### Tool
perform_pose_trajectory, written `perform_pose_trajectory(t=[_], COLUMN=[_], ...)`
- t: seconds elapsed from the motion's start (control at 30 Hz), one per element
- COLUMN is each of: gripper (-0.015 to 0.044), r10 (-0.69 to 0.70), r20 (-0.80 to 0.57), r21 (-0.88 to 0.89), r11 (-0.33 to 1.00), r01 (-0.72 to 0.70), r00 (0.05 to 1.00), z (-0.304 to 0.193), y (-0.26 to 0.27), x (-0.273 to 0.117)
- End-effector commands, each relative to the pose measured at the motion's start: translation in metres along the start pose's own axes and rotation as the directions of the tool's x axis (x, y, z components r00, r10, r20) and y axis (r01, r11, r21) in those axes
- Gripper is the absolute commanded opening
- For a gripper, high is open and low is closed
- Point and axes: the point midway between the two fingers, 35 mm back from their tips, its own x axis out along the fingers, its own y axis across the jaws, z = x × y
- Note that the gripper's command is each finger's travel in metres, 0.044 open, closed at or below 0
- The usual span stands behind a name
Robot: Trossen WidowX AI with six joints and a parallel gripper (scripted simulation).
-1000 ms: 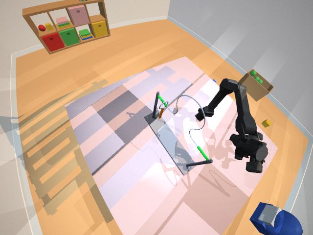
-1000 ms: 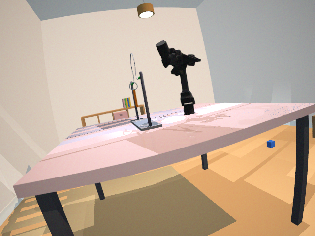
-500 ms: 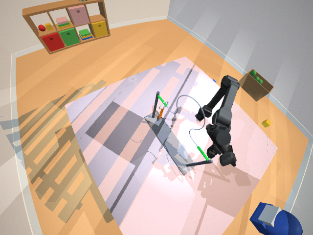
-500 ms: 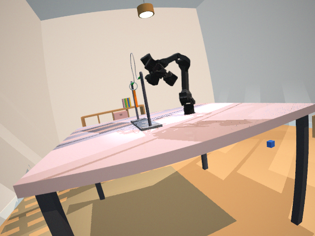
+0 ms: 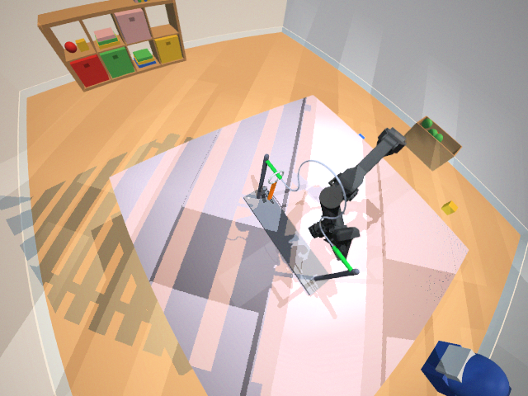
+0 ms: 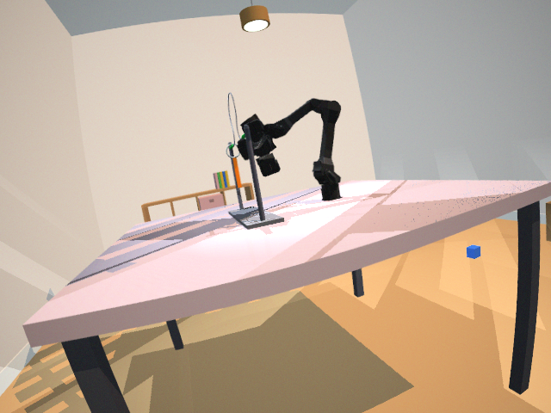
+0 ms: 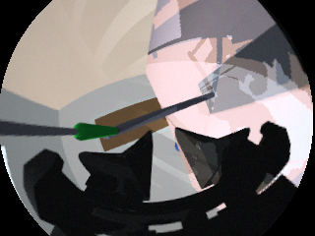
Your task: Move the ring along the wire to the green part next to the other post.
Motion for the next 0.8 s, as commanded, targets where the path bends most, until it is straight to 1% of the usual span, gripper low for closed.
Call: perform_pose_trajectory(t=[0.0, 0.2, 0.4, 0.57, 0.77], gripper=[0.0160, 0.0160, 0.0160, 0.0160, 0.0160], r10=[0.016, 0.038, 0.047, 0.046, 0.032], r20=[0.112, 0.322, 0.518, 0.664, 0.810], r21=[-0.124, -0.344, -0.497, -0.549, -0.512], r11=[0.992, 0.935, 0.829, 0.708, 0.527], r01=[-0.002, 0.080, 0.256, 0.445, 0.679], r00=[0.994, 0.946, 0.854, 0.746, 0.586], z=[0.022, 0.056, 0.078, 0.088, 0.089], y=[-0.016, -0.046, -0.078, -0.106, -0.140], x=[-0.021, -0.063, -0.108, -0.145, -0.188])
